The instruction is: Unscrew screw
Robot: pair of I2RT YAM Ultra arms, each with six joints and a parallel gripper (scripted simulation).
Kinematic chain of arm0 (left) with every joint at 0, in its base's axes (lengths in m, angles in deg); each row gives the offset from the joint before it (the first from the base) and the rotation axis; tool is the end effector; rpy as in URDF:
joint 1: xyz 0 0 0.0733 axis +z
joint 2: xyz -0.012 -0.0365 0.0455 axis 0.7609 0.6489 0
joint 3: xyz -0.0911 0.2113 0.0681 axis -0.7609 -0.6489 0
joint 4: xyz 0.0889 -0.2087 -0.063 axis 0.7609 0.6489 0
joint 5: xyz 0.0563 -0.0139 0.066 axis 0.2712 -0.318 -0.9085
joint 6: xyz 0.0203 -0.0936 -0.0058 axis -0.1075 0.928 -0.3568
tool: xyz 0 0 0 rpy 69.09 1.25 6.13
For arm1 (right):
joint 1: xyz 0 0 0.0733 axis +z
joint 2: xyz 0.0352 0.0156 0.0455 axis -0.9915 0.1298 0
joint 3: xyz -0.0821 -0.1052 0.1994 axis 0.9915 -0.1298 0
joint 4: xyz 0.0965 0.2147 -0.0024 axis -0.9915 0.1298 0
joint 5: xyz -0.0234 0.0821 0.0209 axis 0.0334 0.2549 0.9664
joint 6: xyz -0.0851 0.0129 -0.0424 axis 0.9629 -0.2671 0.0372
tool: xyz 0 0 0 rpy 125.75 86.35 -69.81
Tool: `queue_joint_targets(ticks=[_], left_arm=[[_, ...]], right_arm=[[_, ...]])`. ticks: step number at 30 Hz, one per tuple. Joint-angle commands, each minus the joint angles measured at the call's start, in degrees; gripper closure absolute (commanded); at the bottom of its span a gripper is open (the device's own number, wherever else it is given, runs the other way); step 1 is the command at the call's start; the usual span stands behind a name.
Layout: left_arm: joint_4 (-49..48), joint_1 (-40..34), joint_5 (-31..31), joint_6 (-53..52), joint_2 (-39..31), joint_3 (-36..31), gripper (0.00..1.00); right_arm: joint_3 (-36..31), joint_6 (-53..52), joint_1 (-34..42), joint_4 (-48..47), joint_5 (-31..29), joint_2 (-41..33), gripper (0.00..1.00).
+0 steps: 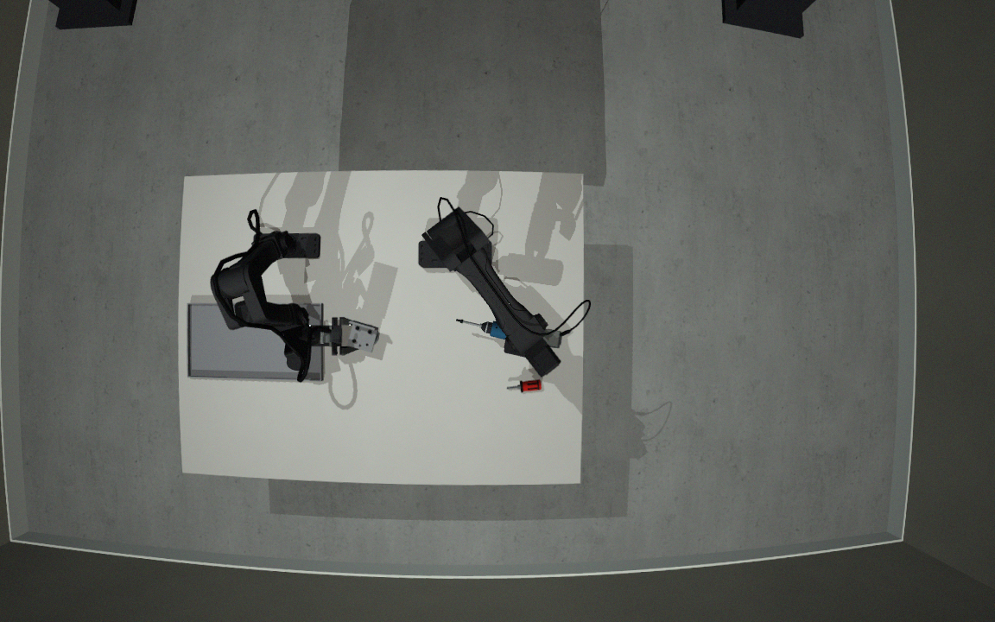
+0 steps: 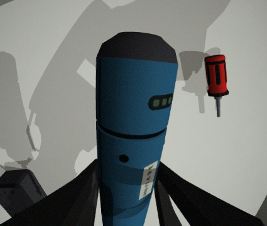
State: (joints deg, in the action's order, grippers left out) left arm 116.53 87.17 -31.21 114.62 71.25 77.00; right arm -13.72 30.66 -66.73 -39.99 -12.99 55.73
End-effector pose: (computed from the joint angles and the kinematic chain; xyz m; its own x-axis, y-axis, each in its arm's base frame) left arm 0.1944 0.1508 0.1509 -0.2228 -0.9735 -0.0512 -0.9733 0.2251 -0.0453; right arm 0.2372 0.1523 0.0428 0.0029 -0.2541 -0.9672 -1.0000 -0.0044 -0.0019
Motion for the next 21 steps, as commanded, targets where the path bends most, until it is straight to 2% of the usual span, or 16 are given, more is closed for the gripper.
queue_joint_targets(ticks=[1,6,8,21], left_arm=[[2.48,2.8,-0.31,1.89,1.32,3.44,0.58],[4.77,6.1,-0.43,3.45,4.22,5.24,0.58],[4.85,6.12,-0.33,3.47,2.3,5.32,0.58],[5.42,5.03,-0.07,3.6,2.22,6.21,0.58]], right_arm=[[-0.04,0.21,0.71,0.07,0.88,-0.82,0.41],[-0.04,0.21,0.71,0.07,0.88,-0.82,0.41],[-0.04,0.21,0.71,0.07,0.88,-0.82,0.41],[-0.04,0.21,0.71,0.07,0.88,-0.82,0.41]])
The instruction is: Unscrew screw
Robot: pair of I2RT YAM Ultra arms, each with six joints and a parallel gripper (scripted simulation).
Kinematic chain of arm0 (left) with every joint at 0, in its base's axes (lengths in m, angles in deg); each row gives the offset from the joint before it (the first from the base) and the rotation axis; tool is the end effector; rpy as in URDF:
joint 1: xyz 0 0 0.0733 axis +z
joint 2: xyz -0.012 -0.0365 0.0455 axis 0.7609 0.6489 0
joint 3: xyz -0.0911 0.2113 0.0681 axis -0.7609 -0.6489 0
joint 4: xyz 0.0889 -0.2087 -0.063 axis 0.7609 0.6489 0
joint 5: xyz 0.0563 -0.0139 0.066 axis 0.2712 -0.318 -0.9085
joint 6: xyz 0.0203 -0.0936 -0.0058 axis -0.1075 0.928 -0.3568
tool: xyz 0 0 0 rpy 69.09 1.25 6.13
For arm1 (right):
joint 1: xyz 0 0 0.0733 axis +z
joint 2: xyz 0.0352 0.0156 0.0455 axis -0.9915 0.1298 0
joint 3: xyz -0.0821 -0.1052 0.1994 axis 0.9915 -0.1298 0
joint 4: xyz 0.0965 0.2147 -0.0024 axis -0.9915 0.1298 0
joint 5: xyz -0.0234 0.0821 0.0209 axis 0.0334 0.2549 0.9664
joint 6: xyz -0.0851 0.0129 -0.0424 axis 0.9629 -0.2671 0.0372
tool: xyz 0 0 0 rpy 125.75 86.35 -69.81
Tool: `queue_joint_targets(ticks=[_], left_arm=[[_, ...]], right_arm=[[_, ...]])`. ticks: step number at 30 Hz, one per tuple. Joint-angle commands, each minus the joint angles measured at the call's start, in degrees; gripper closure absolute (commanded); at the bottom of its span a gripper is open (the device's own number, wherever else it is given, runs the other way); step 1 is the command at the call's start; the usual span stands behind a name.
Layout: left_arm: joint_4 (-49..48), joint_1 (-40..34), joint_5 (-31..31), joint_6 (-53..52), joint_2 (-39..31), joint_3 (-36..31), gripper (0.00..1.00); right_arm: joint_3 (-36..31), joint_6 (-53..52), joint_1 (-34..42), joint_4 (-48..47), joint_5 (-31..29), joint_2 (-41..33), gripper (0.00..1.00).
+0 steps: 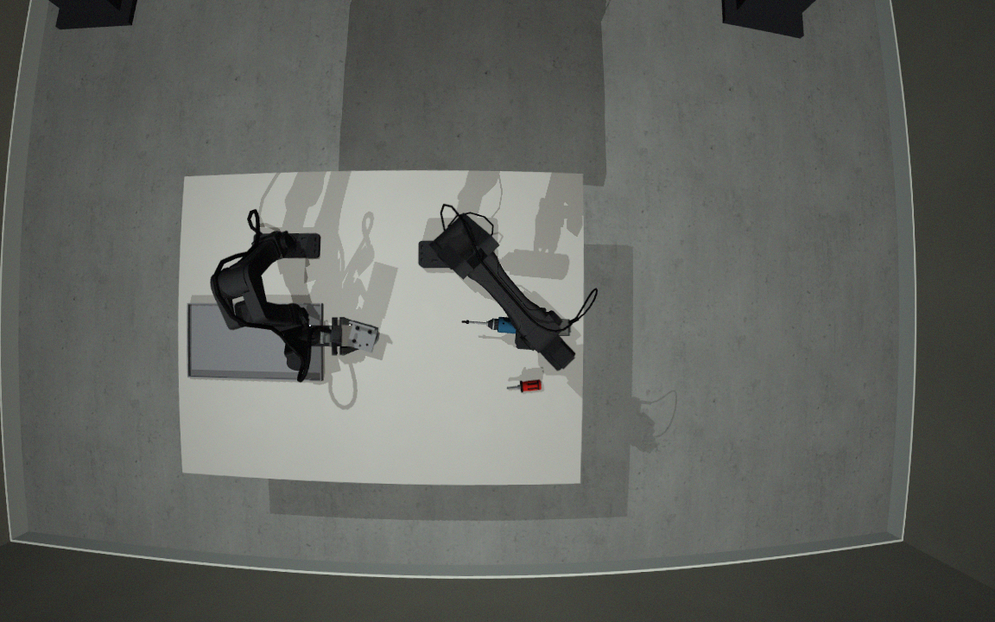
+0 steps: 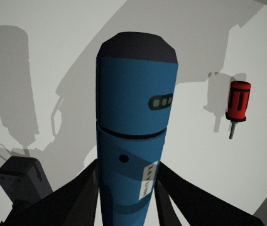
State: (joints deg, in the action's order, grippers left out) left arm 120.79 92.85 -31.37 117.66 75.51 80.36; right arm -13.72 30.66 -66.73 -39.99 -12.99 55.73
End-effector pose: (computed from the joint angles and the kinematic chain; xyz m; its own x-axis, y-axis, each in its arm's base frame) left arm 0.1800 0.1710 0.1470 -0.0737 -0.9972 0.0158 -0.9972 0.0739 0.0148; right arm 0.2372 0.1523 0.0428 0.0029 -0.2541 -0.9672 -1.0000 -0.0044 -0.0019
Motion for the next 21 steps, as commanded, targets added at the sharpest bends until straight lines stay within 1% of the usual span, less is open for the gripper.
queue_joint_targets(ticks=[1,21], left_arm=[[1.21,-0.67,0.08,0.57,-2.05,2.92,0.58],[1.34,-0.76,0.1,0.39,-2.21,3.43,0.58]], right_arm=[[-0.04,0.21,0.71,0.07,0.88,-0.82,0.41],[-0.04,0.21,0.71,0.07,0.88,-0.82,0.41]])
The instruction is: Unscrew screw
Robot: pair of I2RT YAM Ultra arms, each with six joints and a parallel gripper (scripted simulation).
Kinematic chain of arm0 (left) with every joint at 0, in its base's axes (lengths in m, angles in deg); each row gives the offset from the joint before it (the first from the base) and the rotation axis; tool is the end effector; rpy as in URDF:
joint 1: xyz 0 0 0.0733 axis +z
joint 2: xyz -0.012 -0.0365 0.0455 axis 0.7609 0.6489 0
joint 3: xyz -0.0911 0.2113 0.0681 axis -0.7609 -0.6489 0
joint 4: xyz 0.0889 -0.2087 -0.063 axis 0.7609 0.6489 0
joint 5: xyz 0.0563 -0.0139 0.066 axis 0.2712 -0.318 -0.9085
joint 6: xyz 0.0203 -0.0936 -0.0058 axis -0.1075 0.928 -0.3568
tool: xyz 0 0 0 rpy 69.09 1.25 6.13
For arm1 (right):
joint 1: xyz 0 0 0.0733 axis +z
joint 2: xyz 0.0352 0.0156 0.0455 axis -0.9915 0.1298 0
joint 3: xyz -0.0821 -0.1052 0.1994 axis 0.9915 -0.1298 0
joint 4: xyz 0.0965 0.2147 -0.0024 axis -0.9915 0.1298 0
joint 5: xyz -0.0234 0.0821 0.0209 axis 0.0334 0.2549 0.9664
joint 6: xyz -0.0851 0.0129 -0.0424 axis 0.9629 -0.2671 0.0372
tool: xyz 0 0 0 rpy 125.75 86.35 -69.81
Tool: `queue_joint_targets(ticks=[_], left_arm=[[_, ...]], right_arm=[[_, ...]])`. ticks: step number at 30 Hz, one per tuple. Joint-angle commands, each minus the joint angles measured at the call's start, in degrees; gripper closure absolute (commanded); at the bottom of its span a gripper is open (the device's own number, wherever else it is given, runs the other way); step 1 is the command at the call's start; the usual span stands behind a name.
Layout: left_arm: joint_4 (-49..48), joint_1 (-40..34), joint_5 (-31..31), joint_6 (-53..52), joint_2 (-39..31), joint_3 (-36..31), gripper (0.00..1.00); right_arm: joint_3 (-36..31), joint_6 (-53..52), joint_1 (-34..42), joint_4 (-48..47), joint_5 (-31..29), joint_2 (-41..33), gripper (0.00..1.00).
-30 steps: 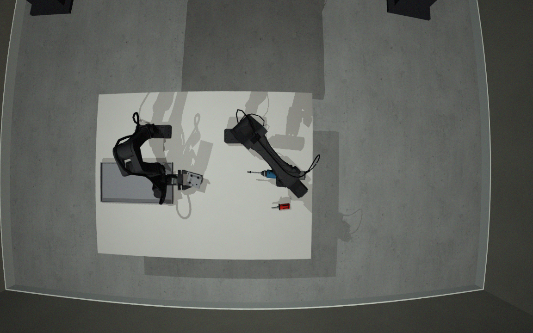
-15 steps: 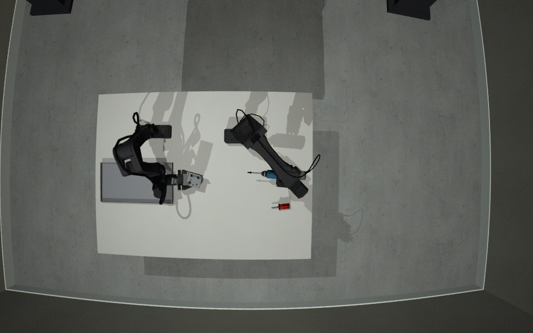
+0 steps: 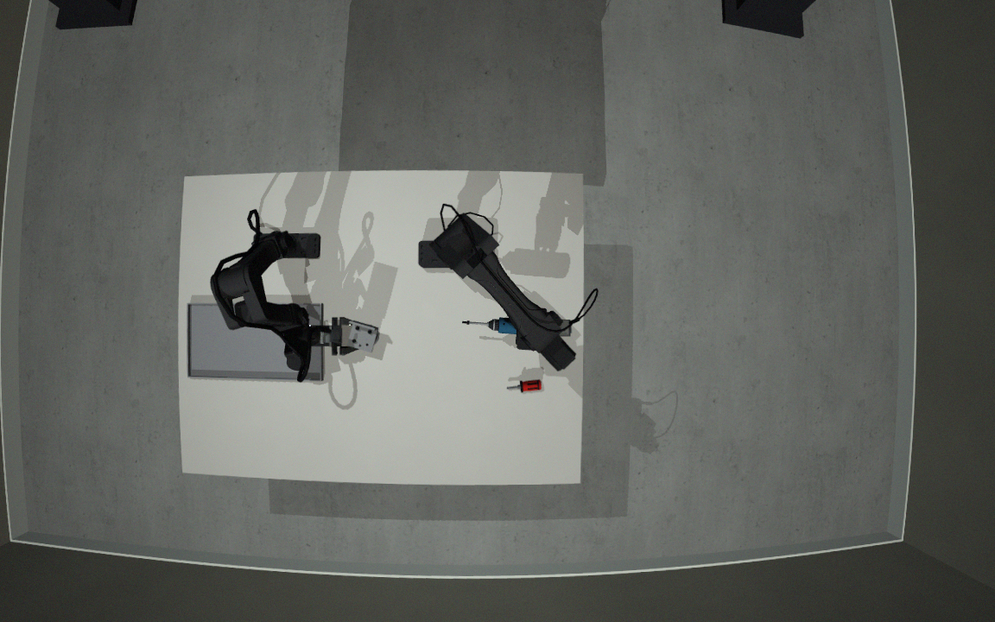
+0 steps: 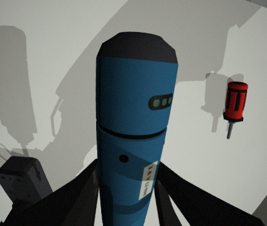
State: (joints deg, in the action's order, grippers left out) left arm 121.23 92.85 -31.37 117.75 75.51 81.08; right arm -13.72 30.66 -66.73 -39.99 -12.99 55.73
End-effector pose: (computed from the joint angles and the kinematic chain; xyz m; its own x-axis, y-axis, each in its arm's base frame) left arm 0.1809 0.1719 0.1497 -0.0722 -0.9973 0.0122 -0.9973 0.0723 0.0116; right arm 0.2372 0.1523 0.0428 0.0029 -0.2541 -0.9672 -1.0000 -0.0044 -0.0019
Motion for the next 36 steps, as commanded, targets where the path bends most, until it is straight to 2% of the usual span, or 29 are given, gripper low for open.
queue_joint_targets(ticks=[1,36], left_arm=[[0.9,-0.77,0.1,0.3,-2.21,2.72,0.58],[0.17,-0.88,0.14,0.04,-2.67,2.96,0.58]], right_arm=[[-0.04,0.21,0.71,0.07,0.88,-0.82,0.41],[-0.04,0.21,0.71,0.07,0.88,-0.82,0.41]])
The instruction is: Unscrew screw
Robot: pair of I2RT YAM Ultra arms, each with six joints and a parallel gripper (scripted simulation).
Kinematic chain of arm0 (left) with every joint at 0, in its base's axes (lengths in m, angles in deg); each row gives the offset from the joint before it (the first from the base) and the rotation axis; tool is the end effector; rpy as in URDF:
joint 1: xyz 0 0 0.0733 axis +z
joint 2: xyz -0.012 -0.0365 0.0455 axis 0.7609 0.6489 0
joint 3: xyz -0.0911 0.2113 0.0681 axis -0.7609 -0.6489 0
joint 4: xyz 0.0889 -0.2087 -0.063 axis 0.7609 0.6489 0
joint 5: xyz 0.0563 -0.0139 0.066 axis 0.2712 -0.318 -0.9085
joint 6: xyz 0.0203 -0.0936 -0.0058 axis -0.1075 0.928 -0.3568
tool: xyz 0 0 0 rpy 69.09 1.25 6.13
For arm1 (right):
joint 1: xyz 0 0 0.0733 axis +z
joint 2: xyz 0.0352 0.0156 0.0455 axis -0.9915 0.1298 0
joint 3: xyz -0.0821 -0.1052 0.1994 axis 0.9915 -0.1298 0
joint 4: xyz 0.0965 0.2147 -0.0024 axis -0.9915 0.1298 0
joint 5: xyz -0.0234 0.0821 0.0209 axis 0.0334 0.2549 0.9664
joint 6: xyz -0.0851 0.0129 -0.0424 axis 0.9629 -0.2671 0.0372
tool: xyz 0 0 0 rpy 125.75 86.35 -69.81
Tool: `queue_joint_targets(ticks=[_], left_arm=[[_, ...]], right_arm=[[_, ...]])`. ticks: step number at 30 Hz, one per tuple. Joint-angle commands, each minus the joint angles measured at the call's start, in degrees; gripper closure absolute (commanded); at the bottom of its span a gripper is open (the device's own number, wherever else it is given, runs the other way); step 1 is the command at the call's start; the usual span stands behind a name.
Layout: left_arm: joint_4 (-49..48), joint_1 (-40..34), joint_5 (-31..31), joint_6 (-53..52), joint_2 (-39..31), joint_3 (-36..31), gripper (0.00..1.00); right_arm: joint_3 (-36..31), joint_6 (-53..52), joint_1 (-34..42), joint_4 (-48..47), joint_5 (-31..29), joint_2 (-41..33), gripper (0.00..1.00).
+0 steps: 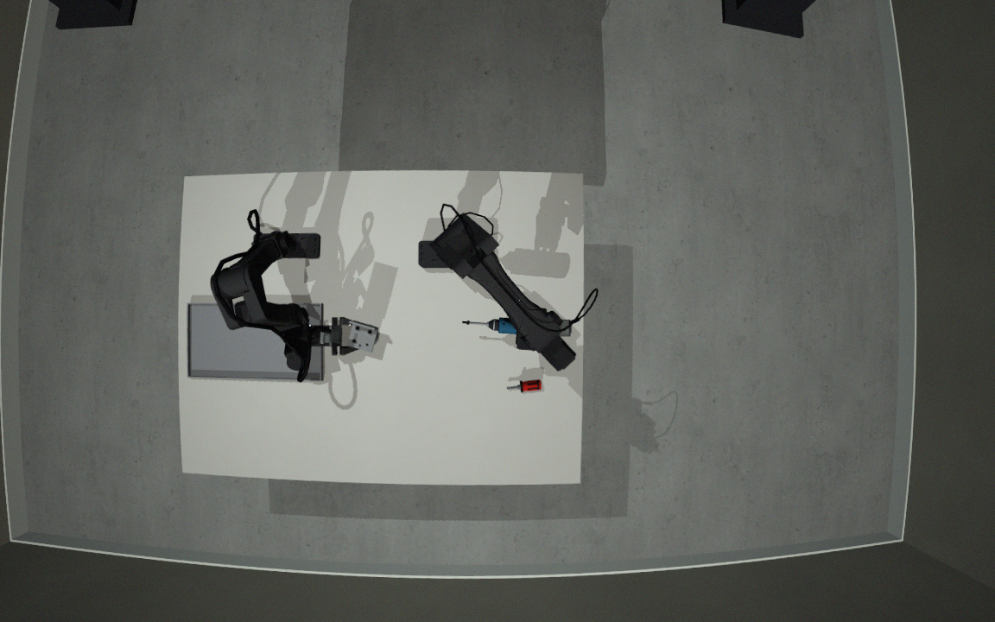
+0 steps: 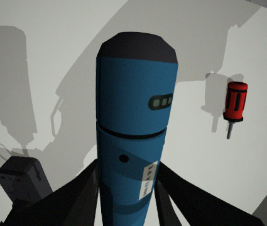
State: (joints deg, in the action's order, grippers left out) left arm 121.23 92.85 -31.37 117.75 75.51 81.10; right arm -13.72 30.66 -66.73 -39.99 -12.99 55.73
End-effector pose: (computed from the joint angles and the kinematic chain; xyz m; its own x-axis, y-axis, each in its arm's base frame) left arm 0.1810 0.1720 0.1498 -0.0722 -0.9973 0.0119 -0.9973 0.0723 0.0113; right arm 0.2372 0.1523 0.0428 0.0029 -0.2541 -0.9672 -1.0000 -0.0044 -0.0019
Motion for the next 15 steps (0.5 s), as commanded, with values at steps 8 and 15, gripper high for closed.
queue_joint_targets(ticks=[8,15], left_arm=[[-0.18,-0.92,0.15,-0.03,-2.81,3.04,0.58],[-0.44,-0.94,0.15,-0.09,-2.91,3.12,0.58]], right_arm=[[-0.04,0.21,0.71,0.07,0.88,-0.82,0.41],[-0.04,0.21,0.71,0.07,0.88,-0.82,0.41]])
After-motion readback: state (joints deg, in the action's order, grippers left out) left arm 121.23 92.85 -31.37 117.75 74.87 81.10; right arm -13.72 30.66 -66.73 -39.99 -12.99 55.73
